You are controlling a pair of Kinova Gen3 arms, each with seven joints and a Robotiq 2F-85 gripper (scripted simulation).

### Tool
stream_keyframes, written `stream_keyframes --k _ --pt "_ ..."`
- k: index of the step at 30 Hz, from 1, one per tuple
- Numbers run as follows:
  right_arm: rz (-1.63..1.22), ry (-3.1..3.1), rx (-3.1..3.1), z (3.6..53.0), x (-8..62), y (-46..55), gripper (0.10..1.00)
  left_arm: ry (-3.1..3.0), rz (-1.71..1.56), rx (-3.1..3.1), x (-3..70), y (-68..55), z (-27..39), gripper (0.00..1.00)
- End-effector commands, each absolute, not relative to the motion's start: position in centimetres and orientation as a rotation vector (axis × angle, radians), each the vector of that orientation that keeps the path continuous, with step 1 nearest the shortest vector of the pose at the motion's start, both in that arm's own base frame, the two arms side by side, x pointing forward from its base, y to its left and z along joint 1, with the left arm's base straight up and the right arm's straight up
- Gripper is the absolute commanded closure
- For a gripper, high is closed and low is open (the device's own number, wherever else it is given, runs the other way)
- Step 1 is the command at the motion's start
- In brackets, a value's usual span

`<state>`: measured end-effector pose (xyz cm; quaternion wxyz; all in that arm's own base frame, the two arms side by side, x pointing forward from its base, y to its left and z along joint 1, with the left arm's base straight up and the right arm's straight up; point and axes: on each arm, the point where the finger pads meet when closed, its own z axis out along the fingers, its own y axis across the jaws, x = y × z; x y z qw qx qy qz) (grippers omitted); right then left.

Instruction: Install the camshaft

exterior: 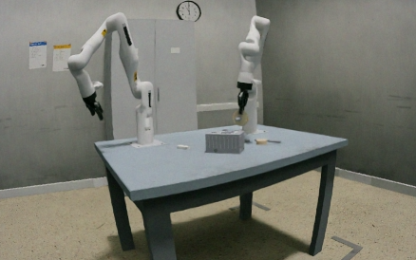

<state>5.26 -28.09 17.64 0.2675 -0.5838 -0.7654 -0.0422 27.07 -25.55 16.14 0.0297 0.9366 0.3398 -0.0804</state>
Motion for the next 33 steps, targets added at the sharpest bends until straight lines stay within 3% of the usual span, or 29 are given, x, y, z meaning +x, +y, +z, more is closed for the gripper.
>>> stream_keyframes --k 1,33 --pt "-0.113 -2.066 -1.576 17.7 5.3 -28.1 0.099 1.048 -0.246 2.886 27.1 -25.6 16.2 0.831" --pt "-0.113 -2.066 -1.576 17.7 5.3 -28.1 0.099 1.046 -0.254 2.888 27.0 -25.4 10.8 0.831"
